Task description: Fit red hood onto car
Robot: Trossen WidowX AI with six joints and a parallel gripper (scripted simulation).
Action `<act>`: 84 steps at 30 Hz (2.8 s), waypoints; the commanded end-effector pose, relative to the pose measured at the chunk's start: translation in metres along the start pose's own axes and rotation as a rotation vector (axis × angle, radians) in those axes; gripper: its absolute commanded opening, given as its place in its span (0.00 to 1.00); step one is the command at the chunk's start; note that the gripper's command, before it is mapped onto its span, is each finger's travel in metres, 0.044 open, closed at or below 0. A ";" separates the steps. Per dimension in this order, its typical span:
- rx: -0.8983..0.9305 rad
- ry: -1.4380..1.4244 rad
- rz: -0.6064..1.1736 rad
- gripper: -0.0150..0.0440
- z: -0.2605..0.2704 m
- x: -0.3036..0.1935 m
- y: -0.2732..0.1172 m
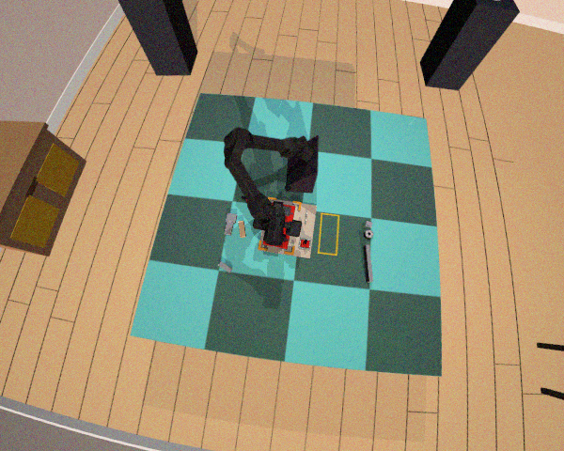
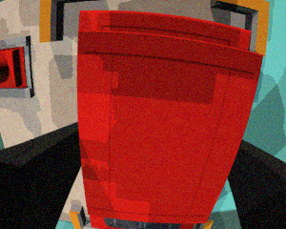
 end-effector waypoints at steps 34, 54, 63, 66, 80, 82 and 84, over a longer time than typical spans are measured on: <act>-0.004 -0.004 -0.001 0.25 0.000 0.001 0.013; -0.004 0.000 0.000 0.25 -0.001 0.001 0.018; -0.004 -0.001 0.000 0.61 -0.001 0.001 0.018; -0.004 -0.001 0.000 0.74 -0.001 0.001 0.018; 0.002 0.000 -0.002 1.00 0.000 0.003 -0.033; 0.001 0.000 -0.003 1.00 0.000 0.001 -0.053; 0.000 0.000 -0.003 1.00 0.000 0.001 -0.055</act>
Point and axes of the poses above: the point midway between the two fingers, 35 mm back from their tips, its own y axis out along the fingers, its own z axis across the jaws, x = y × z, the point moved 7 cm from there along -y, back along the fingers, and after that the axes turned 10 degrees about -y, right-handed, at the moved point
